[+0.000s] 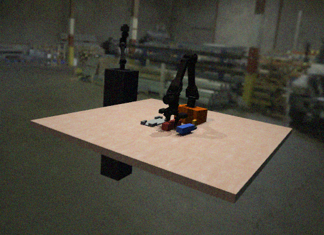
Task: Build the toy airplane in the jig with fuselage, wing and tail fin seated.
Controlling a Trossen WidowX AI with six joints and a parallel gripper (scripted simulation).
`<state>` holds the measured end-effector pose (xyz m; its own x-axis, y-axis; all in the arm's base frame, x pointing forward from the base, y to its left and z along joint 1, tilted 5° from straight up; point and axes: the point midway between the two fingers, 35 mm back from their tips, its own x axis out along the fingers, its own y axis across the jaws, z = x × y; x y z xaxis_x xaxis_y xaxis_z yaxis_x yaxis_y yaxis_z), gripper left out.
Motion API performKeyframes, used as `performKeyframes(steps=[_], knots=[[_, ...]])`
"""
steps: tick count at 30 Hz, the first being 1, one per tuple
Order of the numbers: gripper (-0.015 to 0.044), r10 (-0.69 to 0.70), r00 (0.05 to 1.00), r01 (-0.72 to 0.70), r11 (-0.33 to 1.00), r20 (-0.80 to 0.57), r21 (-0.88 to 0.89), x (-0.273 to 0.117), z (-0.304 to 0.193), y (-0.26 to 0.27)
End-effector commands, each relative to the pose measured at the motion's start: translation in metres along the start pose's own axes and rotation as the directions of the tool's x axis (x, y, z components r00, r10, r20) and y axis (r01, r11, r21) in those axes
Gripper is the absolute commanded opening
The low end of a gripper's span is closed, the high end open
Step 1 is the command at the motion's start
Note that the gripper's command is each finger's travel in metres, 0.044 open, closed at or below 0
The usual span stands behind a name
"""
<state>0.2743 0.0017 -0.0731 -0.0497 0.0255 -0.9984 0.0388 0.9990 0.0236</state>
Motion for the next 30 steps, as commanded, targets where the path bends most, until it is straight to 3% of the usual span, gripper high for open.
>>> performKeyframes(steps=[1, 30], knots=[[0.0000, -0.002, 1.000, 0.002, 1.000, 0.016, 0.023, -0.010, 0.004, -0.002], [0.0000, -0.002, 1.000, 0.002, 1.000, 0.002, -0.013, -0.095, 0.007, 0.001]])
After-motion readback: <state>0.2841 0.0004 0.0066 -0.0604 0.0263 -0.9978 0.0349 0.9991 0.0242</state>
